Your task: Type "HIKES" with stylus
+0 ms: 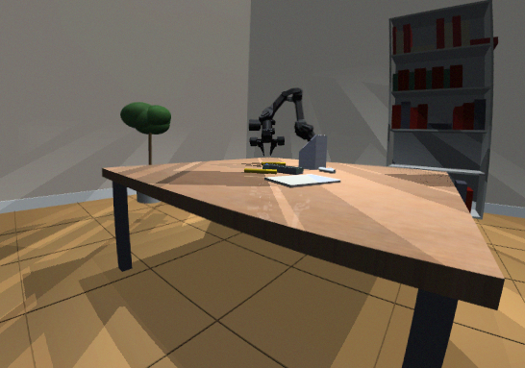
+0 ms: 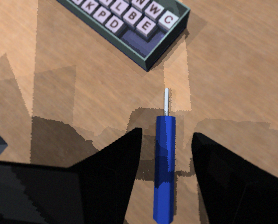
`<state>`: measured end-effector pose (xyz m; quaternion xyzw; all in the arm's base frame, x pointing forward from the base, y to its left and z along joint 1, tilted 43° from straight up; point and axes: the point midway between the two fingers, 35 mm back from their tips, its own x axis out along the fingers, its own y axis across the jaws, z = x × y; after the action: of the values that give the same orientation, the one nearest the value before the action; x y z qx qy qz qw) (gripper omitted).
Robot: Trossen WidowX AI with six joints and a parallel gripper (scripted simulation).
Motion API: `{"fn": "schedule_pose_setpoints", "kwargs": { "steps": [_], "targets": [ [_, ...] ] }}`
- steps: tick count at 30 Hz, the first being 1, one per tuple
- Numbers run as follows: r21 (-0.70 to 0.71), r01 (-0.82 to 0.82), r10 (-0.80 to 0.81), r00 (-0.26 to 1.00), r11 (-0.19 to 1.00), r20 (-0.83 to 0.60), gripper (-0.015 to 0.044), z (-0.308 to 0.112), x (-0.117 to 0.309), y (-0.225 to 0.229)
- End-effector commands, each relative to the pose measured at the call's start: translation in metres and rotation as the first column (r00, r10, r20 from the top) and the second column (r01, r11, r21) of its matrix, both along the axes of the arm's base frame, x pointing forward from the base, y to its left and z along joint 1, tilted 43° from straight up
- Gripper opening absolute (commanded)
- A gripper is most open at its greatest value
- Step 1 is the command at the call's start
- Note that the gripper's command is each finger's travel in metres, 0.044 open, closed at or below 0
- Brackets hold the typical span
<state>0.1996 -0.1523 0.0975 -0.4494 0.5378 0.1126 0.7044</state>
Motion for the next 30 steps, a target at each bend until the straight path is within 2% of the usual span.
{"fn": "schedule_pose_setpoints", "kwargs": {
  "steps": [1, 30],
  "targets": [
    [-0.037, -0.057, 0.057, 0.998, 0.998, 0.013, 0.015, 0.004, -0.005, -0.004],
    [-0.038, -0.057, 0.057, 0.998, 0.998, 0.013, 0.015, -0.011, -0.006, -0.019]
  ]
}}
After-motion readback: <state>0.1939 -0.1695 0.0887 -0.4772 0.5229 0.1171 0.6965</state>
